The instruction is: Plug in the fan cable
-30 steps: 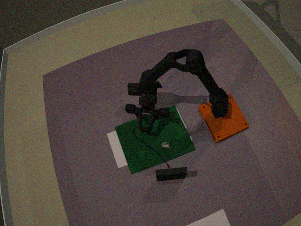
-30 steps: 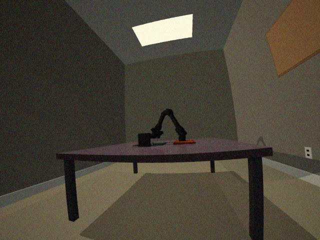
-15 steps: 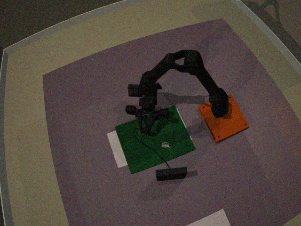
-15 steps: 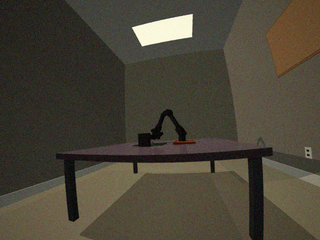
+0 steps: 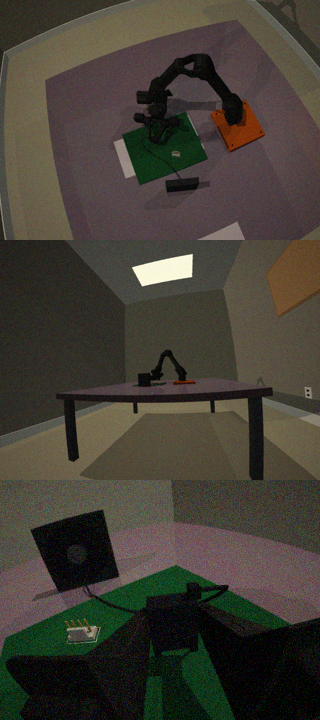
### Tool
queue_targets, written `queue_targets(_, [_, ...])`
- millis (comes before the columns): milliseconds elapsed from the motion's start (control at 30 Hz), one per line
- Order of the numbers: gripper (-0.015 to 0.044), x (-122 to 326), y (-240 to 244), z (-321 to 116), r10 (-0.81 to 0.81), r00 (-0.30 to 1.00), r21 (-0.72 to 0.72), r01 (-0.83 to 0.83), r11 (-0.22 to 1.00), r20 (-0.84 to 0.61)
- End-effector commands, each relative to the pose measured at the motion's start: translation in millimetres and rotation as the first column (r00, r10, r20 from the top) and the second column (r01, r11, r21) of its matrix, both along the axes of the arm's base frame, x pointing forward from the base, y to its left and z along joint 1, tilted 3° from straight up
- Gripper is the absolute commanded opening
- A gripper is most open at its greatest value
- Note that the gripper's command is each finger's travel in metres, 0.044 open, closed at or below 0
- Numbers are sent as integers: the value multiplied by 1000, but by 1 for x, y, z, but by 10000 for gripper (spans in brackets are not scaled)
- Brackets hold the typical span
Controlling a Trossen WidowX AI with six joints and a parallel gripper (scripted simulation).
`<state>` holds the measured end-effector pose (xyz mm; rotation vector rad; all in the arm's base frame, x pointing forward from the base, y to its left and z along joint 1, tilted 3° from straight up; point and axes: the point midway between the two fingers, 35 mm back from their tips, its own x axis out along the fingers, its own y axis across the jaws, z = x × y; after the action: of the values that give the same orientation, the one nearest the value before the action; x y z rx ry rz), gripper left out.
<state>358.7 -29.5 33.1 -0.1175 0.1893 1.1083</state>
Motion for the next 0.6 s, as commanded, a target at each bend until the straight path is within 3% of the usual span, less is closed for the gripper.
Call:
queue_targets(0, [0, 0, 0, -5, -2, 1000, 10, 2, 1000, -8])
queue_targets(567, [0, -1, 0, -17, -2, 1000, 10, 2, 1000, -8])
